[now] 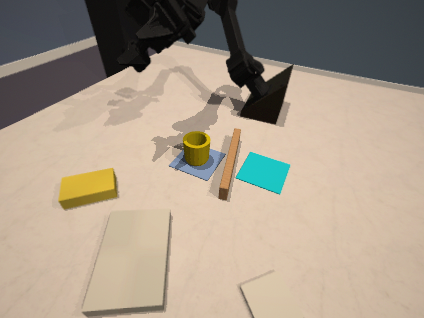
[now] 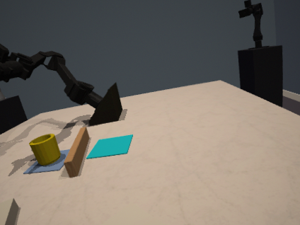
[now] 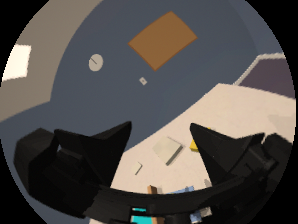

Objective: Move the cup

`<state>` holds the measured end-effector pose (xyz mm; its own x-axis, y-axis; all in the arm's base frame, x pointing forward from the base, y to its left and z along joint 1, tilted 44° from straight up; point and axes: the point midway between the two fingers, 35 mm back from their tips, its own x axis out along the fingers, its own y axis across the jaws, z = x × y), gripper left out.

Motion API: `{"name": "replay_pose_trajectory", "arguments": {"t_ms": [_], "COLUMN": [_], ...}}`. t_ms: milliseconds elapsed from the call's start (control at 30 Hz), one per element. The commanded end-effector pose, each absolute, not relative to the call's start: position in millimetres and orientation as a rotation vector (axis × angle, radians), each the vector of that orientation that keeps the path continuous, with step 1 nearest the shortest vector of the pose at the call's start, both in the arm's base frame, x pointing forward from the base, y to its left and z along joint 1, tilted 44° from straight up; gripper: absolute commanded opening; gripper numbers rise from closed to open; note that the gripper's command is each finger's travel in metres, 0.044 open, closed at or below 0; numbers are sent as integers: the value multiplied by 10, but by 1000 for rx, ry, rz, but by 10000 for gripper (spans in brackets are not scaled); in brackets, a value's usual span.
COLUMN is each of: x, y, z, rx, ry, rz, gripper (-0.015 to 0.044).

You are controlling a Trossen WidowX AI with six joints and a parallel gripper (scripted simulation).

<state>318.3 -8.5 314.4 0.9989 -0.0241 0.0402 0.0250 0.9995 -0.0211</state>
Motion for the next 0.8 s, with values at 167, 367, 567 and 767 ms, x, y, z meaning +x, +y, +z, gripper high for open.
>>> {"name": "replay_pose_trajectory", "arguments": {"t_ms": [167, 367, 567, 767], "x": [3436, 3353, 3009, 2802], "y": [-108, -132, -207, -257], "z": [2442, 1628, 1207, 1174], "rx": [369, 707, 785, 694], "ry": [317, 650, 710, 562], "rz": [-186, -616, -1150, -1474], "gripper": [243, 166, 166, 166]}}
